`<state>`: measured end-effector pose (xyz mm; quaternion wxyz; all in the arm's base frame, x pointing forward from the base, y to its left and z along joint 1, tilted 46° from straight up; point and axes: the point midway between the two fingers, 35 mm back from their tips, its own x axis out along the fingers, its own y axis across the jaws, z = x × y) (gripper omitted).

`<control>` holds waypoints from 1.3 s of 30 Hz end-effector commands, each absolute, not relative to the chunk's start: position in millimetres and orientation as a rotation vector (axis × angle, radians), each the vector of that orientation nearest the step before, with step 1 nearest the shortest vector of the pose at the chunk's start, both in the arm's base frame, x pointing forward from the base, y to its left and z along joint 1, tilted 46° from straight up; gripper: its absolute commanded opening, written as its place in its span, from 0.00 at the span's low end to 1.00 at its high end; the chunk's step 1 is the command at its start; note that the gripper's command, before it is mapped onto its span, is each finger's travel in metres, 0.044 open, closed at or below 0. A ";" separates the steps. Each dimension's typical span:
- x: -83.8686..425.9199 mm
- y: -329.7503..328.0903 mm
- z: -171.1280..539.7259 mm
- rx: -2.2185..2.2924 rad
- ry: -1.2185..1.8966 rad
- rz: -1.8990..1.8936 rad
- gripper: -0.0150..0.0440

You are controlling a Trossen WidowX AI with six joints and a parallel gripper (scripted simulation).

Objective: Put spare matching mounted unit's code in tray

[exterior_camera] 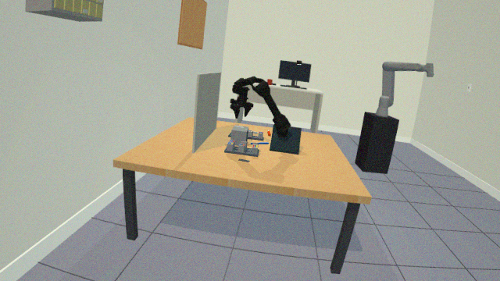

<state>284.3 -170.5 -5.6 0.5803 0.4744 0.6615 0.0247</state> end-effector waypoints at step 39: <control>140.7 -150.1 -115.1 1.879 1.634 -0.727 0.76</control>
